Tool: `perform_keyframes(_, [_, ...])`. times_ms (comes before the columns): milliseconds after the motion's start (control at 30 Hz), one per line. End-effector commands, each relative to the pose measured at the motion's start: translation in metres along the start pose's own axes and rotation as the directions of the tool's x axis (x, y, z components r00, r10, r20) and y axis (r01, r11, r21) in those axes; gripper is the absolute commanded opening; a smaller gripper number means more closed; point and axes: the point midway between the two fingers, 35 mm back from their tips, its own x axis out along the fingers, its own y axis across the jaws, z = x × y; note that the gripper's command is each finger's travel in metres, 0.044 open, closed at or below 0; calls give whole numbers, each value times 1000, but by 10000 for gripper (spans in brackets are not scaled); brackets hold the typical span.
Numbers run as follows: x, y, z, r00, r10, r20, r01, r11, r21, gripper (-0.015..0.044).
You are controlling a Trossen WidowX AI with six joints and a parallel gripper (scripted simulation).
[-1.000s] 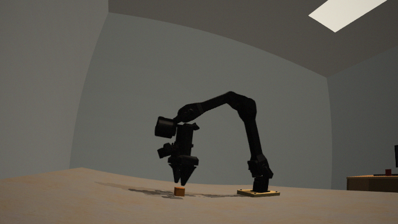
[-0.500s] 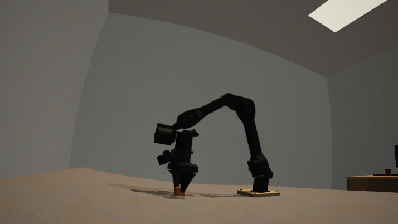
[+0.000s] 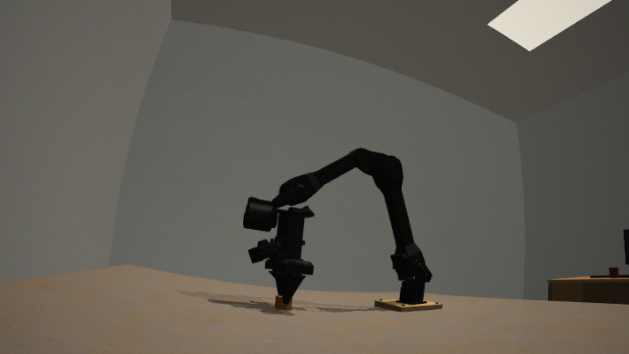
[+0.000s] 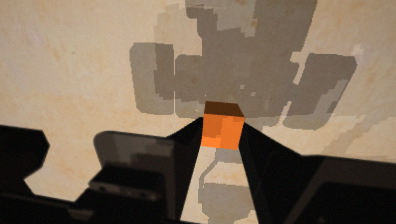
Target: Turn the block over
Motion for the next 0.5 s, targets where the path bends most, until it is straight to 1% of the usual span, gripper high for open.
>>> perform_keyframes(0, [2,1,-1,1000,4,-4,-4,1000,3,111])
perform_keyframes(333, [2,1,-1,1000,4,-4,-4,1000,3,45])
perform_keyframes(367, [1,1,-1,1000,4,-4,-4,1000,3,18])
perform_keyframes(400, [-2,1,0,1000,4,-4,-4,1000,3,0])
perform_keyframes(467, [-13,1,0,1000,4,-4,-4,1000,3,0])
